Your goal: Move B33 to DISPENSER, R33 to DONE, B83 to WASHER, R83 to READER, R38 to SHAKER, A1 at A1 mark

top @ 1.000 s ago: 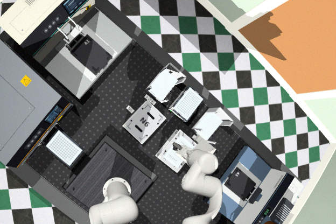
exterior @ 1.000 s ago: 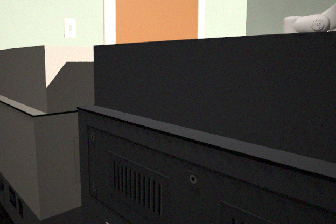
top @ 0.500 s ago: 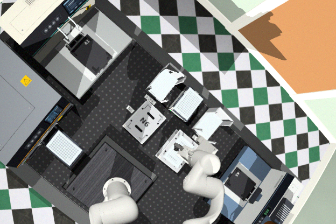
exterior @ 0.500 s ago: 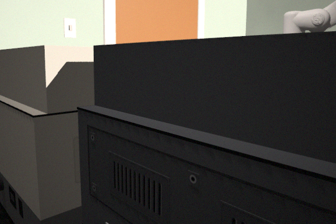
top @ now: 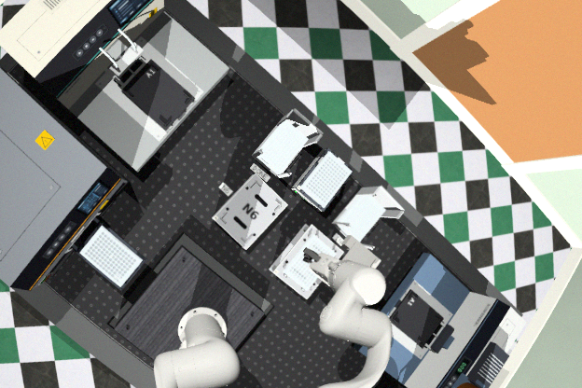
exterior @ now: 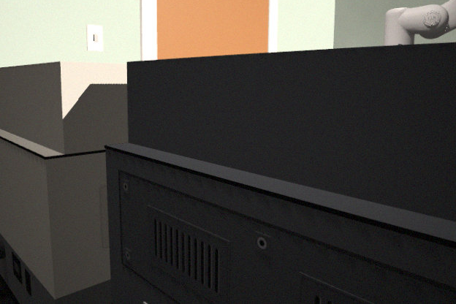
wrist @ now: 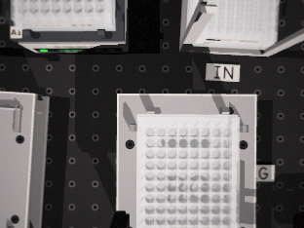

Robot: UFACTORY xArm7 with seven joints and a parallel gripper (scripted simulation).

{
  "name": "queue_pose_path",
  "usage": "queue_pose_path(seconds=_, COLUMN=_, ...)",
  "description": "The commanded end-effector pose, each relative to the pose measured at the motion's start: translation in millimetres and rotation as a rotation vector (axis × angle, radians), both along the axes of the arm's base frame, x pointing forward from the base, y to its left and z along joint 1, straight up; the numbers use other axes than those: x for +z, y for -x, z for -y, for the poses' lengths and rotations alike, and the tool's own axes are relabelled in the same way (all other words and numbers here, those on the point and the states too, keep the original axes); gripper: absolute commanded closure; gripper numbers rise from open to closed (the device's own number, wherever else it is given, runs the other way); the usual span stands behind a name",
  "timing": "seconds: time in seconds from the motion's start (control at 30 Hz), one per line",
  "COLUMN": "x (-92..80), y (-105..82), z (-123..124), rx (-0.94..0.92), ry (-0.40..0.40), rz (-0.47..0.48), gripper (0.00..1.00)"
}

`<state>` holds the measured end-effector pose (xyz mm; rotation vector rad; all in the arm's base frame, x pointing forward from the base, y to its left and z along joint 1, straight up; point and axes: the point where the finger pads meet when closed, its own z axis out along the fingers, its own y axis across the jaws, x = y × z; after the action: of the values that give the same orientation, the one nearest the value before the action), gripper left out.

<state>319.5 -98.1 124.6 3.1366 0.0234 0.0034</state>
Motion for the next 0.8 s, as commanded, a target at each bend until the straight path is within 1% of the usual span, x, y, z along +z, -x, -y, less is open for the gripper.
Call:
queue_pose_path(seconds=0.0, x=5.0, y=-1.1, z=0.2, rx=0.0, ry=0.001, rz=0.003, gripper=0.0)
queue_pose_path(seconds=0.13, x=7.7, y=-1.0, z=0.2, rx=0.0, ry=0.001, rz=0.003, gripper=0.0)
queue_pose_path(seconds=0.63, x=27.8, y=-1.0, z=0.1, rx=0.0, ry=0.001, rz=0.003, gripper=0.0)
queue_pose_path(seconds=0.77, x=30.5, y=-1.0, z=0.1, rx=0.0, ry=0.001, rz=0.003, gripper=0.0)
